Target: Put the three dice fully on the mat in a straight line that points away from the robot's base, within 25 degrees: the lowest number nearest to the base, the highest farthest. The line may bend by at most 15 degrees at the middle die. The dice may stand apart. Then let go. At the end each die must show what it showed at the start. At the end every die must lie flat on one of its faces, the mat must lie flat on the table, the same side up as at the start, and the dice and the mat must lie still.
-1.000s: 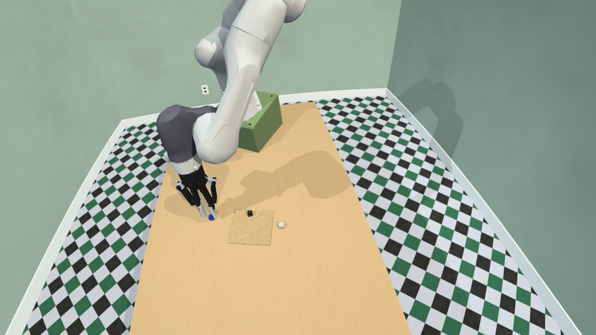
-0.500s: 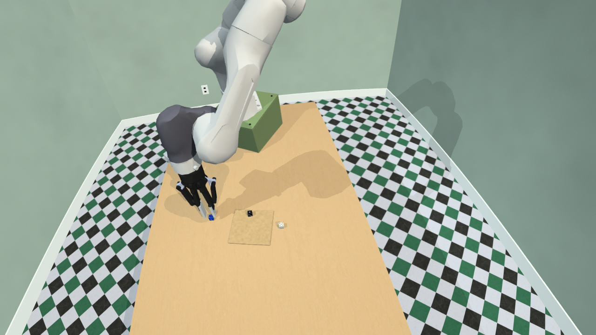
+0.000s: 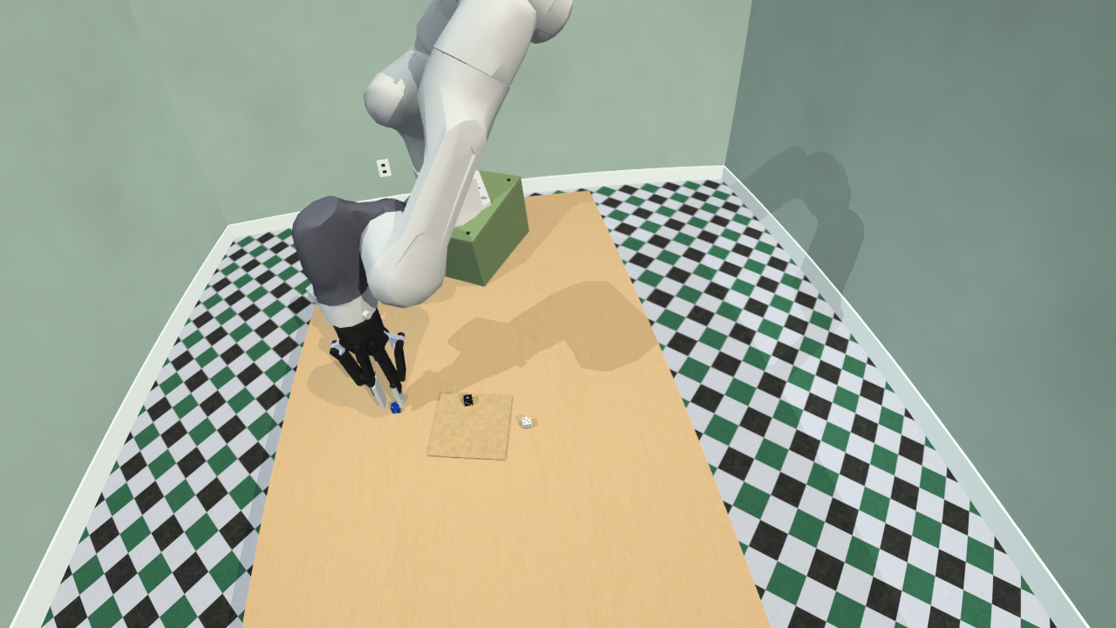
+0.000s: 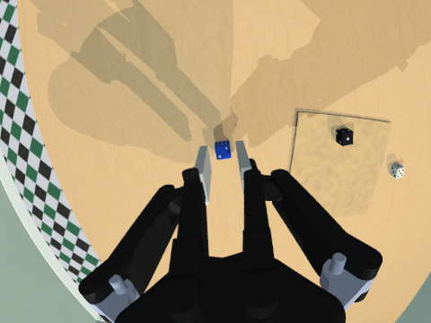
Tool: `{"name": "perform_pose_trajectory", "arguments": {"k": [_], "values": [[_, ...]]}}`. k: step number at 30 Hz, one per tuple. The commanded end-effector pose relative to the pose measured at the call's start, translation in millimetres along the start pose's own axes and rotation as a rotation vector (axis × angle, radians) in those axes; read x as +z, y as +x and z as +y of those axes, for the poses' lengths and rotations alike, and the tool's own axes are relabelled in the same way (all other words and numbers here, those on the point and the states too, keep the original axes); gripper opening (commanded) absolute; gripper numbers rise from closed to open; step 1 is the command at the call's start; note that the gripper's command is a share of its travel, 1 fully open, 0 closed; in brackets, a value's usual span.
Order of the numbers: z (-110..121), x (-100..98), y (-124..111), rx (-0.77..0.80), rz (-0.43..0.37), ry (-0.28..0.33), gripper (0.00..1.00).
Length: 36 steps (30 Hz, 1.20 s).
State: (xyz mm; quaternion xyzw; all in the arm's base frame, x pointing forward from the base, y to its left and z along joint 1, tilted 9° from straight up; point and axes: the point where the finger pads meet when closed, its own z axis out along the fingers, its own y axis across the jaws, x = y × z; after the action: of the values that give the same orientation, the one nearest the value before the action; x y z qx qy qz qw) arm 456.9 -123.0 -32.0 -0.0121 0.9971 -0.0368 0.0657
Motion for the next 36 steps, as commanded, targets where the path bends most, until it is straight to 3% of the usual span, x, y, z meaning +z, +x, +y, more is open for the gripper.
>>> {"name": "perform_pose_trajectory", "arguments": {"k": [1,16,36], "values": [[-1,0.2,0,-0.003,0.0,0.003,0.19],[-1,1.4,0,-0.003,0.0,0.003,0.19],[-1,20.8,0,-0.003,0.0,0.003,0.19]]}}
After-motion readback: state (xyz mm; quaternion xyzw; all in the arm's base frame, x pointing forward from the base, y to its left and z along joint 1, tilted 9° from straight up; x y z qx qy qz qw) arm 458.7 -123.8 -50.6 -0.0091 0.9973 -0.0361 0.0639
